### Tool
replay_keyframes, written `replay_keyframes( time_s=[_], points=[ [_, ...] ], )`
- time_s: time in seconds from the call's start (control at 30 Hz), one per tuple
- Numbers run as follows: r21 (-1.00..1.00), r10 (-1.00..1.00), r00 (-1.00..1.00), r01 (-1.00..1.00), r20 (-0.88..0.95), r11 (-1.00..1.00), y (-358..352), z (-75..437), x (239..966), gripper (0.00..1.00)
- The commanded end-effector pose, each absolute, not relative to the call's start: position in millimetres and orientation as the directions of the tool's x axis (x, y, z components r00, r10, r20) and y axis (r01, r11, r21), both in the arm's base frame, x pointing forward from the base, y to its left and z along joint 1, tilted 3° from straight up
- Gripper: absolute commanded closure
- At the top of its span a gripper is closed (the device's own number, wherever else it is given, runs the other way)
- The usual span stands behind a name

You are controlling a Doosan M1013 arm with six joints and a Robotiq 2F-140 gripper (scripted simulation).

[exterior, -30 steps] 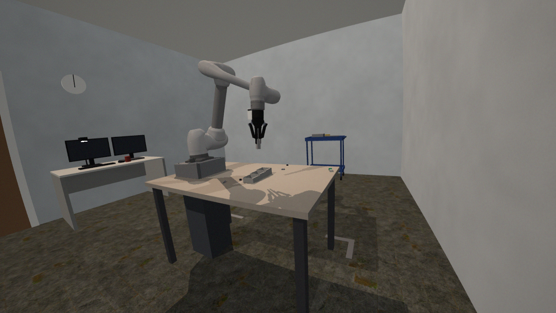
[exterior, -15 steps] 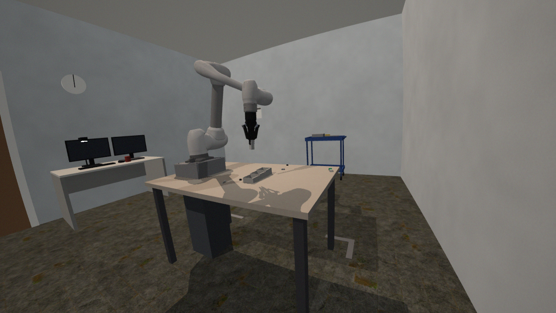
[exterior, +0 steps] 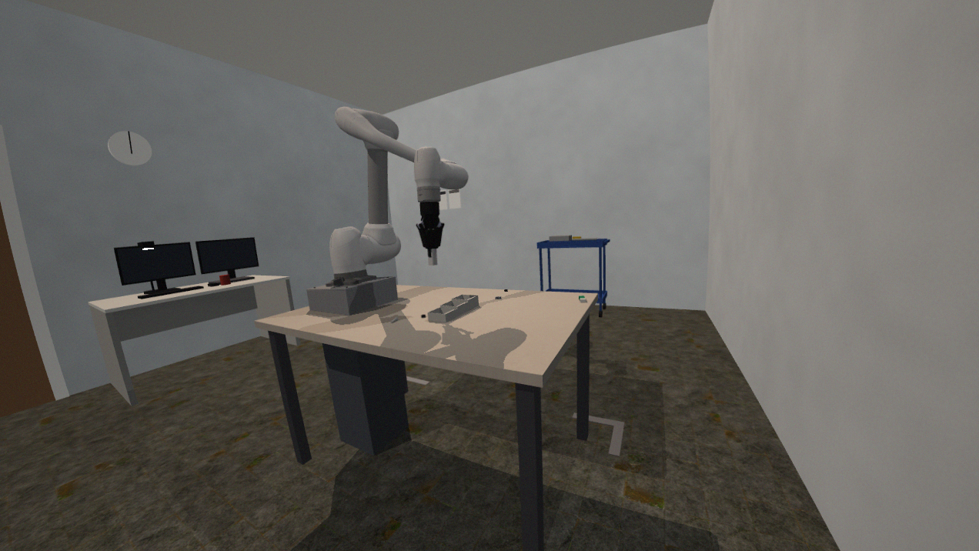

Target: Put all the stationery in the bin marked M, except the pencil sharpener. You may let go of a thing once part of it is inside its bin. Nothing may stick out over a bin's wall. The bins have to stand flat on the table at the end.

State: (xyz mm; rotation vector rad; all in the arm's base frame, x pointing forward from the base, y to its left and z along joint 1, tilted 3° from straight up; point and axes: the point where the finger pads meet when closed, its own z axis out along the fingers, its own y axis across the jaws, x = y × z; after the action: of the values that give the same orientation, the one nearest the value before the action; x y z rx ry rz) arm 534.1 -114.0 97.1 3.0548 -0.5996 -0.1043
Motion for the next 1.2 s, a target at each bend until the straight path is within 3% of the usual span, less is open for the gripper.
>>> replay_keyframes(
  time_s=[0.0,0.3,1.17],
  points=[
    [0.025,-0.337,0.94,-0.336,-0.055,-0.942,-102.9,96.1,515.1,0.85],
    [0.005,-0.174,0.984,-0.174,-0.049,-0.985,-85.6,87.9,471.3,0.85],
    [0.005,-0.174,0.984,-0.174,-0.049,-0.985,-80.4,85.1,457.7,0.85]
  ],
)
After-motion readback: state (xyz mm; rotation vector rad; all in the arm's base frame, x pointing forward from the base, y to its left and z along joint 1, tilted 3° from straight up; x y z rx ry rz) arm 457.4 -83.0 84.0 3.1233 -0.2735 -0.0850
